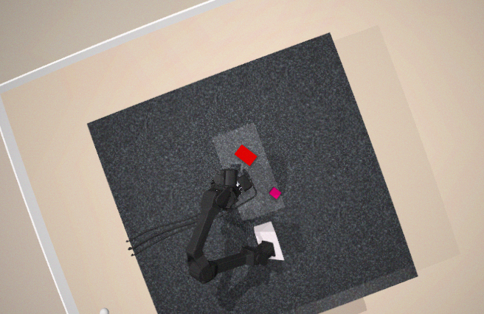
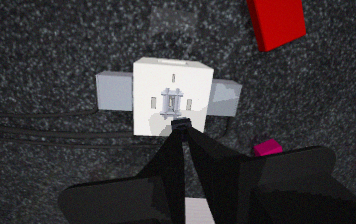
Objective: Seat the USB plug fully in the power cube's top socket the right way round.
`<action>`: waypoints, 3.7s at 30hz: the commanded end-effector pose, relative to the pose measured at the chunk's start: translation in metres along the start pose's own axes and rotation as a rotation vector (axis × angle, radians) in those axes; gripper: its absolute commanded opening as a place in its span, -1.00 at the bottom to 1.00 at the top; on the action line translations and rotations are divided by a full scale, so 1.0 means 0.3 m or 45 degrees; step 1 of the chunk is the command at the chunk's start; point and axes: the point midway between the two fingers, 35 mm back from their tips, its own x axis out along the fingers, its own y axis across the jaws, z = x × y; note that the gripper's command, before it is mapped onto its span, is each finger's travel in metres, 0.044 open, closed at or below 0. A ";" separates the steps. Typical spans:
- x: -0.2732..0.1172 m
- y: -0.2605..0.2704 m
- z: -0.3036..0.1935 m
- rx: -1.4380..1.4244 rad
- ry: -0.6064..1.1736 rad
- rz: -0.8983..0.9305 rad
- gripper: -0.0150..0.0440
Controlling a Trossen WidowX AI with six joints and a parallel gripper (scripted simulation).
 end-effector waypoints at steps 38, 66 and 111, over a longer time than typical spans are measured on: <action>0.000 0.000 -0.001 -1.339 0.001 0.001 -0.49; 0.001 0.001 0.000 -1.718 -0.003 0.003 -0.49; 0.018 0.009 0.003 -1.720 -0.042 0.032 -0.49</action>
